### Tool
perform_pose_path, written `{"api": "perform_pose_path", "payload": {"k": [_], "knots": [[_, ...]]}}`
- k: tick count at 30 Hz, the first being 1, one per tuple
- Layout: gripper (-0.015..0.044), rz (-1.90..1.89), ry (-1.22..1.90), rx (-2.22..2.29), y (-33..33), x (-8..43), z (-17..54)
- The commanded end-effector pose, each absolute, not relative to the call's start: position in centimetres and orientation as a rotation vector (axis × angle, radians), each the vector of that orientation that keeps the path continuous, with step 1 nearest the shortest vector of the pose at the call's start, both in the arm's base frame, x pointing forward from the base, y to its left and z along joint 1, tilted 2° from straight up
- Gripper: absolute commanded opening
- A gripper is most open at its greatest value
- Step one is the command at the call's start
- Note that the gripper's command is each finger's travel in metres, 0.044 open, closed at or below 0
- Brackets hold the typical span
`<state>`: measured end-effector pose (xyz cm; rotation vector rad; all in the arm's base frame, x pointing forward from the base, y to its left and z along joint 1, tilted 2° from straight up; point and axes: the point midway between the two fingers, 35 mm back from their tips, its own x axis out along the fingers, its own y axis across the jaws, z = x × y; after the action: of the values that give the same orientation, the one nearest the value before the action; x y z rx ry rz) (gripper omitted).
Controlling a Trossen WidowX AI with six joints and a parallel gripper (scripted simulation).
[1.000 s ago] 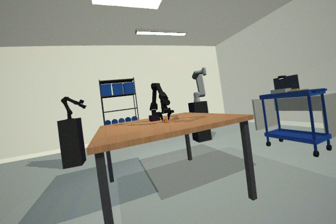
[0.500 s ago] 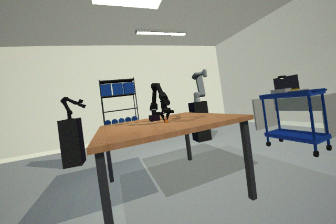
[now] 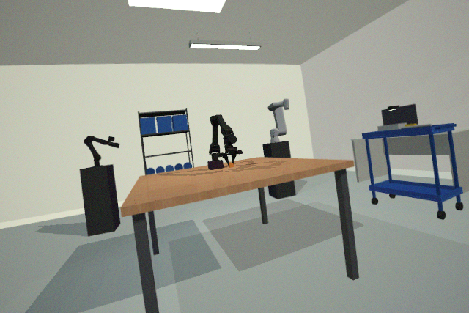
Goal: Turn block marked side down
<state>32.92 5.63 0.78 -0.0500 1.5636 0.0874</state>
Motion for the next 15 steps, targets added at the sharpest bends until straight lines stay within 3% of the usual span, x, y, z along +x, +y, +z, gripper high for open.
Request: {"api": "perform_pose_path", "payload": {"k": [1, 15], "knots": [[0.0000, 0.093, 1.544, -0.052, 5.65, 32.97, 0.83], [0.0000, 0.095, 1.317, -0.044, 5.70, 33.10, -0.08]]}}
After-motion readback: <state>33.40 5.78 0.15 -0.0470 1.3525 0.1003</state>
